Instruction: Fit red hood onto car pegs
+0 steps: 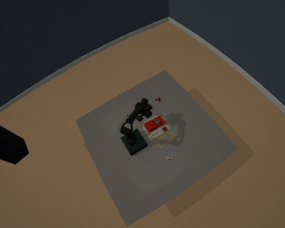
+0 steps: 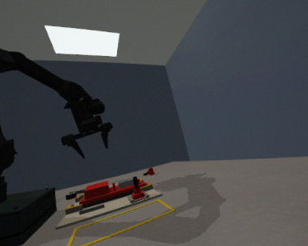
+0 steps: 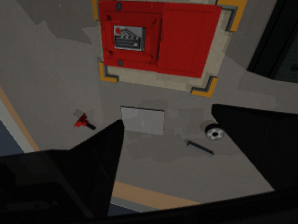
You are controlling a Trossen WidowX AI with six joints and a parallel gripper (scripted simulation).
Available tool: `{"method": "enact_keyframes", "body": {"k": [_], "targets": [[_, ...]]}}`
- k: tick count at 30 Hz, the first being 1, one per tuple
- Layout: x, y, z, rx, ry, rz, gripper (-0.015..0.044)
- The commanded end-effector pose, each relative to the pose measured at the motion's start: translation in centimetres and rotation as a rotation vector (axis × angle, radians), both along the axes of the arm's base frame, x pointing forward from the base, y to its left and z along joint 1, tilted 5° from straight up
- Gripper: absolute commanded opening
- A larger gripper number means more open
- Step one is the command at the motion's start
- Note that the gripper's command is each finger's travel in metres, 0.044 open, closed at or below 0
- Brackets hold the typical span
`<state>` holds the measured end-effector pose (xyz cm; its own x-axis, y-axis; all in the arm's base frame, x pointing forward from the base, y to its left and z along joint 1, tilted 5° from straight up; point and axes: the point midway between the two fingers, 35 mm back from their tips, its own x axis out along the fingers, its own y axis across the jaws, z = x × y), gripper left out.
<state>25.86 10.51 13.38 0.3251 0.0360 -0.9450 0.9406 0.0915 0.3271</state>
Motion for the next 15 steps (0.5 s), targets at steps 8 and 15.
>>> {"method": "enact_keyframes", "body": {"k": [8,15], "targets": [[-0.4,-6.2,-5.0,-0.043,0.246,-0.262,0.044],[-0.3,-6.2,-5.4,-0.043,0.246,-0.262,0.044]]}}
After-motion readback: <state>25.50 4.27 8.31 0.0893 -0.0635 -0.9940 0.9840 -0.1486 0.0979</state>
